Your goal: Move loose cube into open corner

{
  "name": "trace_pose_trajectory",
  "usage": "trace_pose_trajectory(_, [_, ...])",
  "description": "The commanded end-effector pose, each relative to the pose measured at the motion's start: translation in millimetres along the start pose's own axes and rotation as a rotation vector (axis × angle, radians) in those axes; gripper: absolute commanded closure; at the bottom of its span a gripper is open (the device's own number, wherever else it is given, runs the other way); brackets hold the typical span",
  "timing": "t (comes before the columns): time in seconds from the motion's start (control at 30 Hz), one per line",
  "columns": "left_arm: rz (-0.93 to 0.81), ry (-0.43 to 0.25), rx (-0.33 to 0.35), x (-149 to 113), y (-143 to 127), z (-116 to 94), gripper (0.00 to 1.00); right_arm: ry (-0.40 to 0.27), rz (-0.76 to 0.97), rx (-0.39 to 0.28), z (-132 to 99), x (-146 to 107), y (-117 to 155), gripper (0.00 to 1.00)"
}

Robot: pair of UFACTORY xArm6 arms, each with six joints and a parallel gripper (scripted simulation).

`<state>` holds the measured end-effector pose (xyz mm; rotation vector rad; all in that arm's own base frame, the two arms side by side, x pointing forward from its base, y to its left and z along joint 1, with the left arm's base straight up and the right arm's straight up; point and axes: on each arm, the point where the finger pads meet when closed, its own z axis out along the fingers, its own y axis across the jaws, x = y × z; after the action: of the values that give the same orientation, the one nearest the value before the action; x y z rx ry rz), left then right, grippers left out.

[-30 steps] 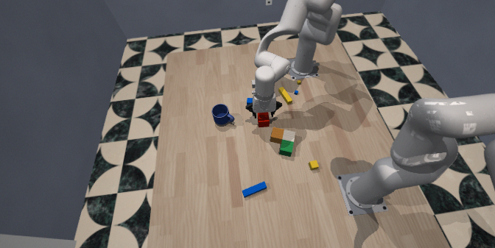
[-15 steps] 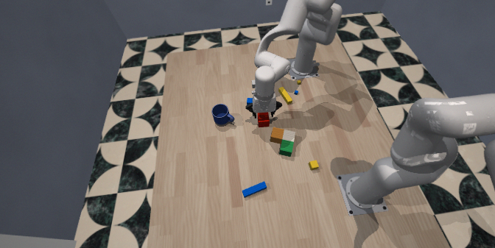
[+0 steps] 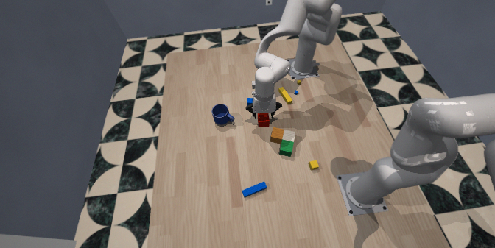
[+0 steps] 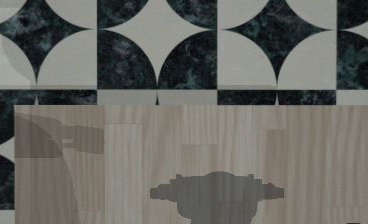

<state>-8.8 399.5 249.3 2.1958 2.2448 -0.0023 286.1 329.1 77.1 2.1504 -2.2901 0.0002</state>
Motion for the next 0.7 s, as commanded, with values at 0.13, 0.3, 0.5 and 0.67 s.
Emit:
trace_pose_trajectory(0.13, [0.0,0.002,0.0,0.4,0.0,-0.7,0.0,-0.002,0.0,0.001,8.8,-0.5,-0.4,0.16])
trace_pose_trajectory(0.3, [0.0,0.002,0.0,0.4,0.0,-0.7,0.0,-0.002,0.0,0.001,16.9,-0.5,-0.4,0.16])
trace_pose_trajectory(0.5, [0.0,0.002,0.0,0.4,0.0,-0.7,0.0,-0.002,0.0,0.001,23.9,-0.5,-0.4,0.16])
trace_pose_trajectory(0.67, [0.0,0.002,0.0,0.4,0.0,-0.7,0.0,-0.002,0.0,0.001,32.4,-0.5,-0.4,0.16])
